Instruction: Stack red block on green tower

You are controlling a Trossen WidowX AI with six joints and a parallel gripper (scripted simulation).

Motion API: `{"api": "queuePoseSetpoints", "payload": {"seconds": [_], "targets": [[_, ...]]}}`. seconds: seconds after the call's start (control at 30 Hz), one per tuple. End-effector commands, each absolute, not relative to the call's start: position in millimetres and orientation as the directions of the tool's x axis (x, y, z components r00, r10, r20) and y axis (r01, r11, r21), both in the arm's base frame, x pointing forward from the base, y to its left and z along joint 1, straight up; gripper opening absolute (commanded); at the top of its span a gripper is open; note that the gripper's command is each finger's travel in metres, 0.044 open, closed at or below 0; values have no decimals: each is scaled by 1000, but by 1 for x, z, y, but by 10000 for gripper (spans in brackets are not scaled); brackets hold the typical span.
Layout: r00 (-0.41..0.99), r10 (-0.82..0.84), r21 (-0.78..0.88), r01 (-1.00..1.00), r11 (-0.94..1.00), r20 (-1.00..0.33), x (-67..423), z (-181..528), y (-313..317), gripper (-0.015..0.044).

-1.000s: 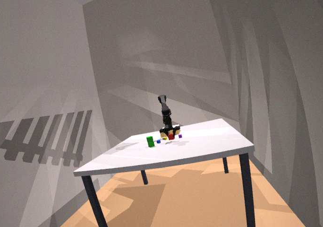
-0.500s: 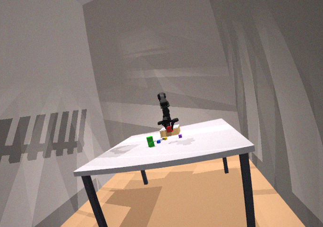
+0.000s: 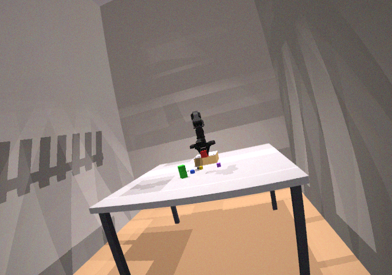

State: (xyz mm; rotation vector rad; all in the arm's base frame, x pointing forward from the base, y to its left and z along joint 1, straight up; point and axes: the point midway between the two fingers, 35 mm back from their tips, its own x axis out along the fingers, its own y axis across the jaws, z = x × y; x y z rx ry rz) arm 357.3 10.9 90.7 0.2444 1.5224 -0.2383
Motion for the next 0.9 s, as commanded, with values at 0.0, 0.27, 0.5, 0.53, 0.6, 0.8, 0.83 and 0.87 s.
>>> {"api": "queuePoseSetpoints", "payload": {"seconds": [0.0, 0.27, 0.5, 0.53, 0.6, 0.8, 0.83, 0.87], "targets": [[30, -1, 9, 309, 951, -1000, 364, 91, -11, 0], [31, -5, 5, 309, 951, -1000, 375, 92, -64, 0], [32, -11, -1, 313, 950, -999, 377, 93, -113, 0], [33, -14, -2, 315, 949, -999, 377, 93, -120, 0], [34, -17, -5, 319, 948, -999, 376, 93, -133, 0], [32, -18, -7, 315, 949, -999, 372, 93, -169, 0], [32, -17, -6, 313, 950, -999, 371, 93, -173, 0], [31, -16, -5, 311, 950, -999, 371, 93, -176, 0]]}}
